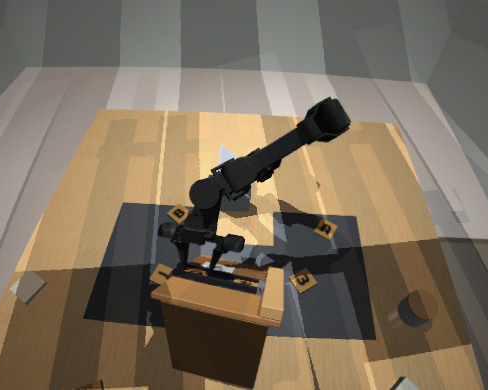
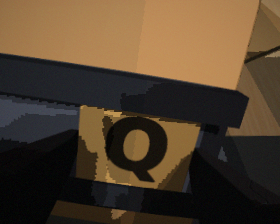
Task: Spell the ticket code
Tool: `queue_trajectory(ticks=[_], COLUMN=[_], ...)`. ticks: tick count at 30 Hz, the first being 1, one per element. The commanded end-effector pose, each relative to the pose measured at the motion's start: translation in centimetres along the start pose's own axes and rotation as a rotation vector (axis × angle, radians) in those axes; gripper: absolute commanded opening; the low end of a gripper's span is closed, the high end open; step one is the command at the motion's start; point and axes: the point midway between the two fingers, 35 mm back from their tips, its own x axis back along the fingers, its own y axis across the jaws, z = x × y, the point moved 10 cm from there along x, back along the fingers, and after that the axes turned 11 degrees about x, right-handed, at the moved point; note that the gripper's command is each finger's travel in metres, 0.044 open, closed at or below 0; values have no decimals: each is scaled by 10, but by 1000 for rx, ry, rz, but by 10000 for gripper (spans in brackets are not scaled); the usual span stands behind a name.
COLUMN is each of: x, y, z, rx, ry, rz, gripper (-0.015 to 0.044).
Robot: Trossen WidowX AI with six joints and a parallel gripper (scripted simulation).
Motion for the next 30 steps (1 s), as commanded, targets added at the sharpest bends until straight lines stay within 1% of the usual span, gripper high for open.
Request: queue_trajectory(ticks=[1,30], x=[1,1], y=[3,21], z=[-1,-4], rx=[-1,-2], ry=[-2,-2], rz=[3,3], gripper=[0,0])
